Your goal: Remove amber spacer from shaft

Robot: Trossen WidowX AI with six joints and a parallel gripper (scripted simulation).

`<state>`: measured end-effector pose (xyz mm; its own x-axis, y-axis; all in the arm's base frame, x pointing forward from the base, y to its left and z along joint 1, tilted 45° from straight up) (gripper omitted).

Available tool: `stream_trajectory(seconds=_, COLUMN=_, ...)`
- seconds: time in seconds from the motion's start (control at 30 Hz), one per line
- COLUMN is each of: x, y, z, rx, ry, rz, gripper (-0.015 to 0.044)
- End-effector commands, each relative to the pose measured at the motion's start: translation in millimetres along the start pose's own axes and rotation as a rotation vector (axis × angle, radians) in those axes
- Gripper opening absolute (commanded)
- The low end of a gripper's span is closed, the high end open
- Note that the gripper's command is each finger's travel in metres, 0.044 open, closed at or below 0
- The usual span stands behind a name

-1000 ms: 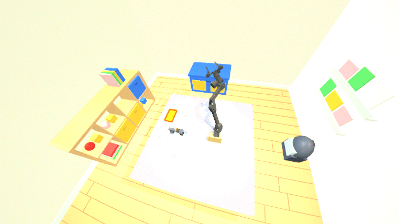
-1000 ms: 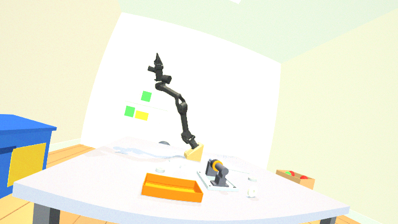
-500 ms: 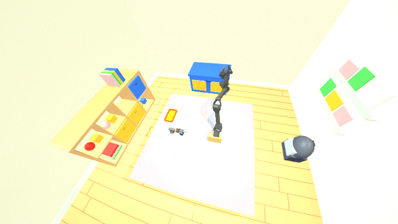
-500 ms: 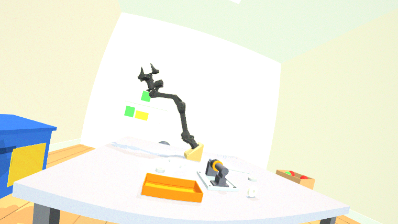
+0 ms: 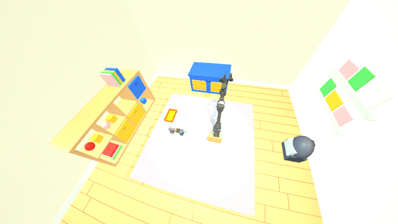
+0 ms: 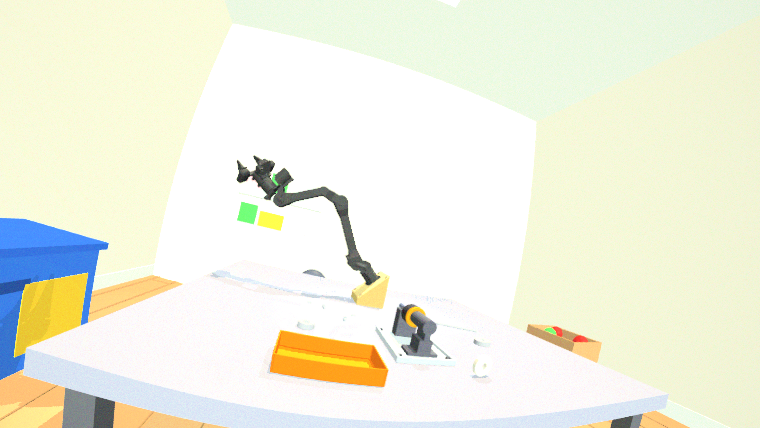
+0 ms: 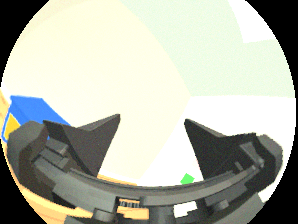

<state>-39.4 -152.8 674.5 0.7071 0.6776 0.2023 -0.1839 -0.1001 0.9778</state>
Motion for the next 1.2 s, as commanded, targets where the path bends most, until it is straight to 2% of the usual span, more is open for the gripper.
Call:
stream_trajectory(seconds=0.0, x=-26.4, y=-19.7, z=40.1, rx=0.062, ry=0.295, rz=0.137, gripper=0.044)
stream_trajectory(seconds=0.23, x=-48.1, y=-66.1, z=113.9, rx=0.138, ry=0.783, rz=0.386, gripper=0.044)
stream_trajectory(seconds=0.5, x=-40.7, y=-138.1, z=195.7, rx=0.176, ry=1.278, rz=0.714, gripper=0.044)
stream_trajectory(seconds=0.87, x=28.6, y=-281.0, z=284.4, rx=0.116, ry=1.846, rz=1.328, gripper=0.044)
stream_trajectory(seconds=1.17, x=104.3, y=-399.4, z=299.3, rx=-0.034, ry=2.028, rz=1.837, gripper=0.044)
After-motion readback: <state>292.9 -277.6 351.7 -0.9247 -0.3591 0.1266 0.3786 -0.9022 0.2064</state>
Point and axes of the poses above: the point midway between the two fingers, 35 mm back from their tips, its own y axis out along the fingers, its own z axis across the jaws, x = y × z, the point moved 4 cm from there along -y, back along the fingers, and after that the axes turned 8 degrees about y, right-handed, at the moved point
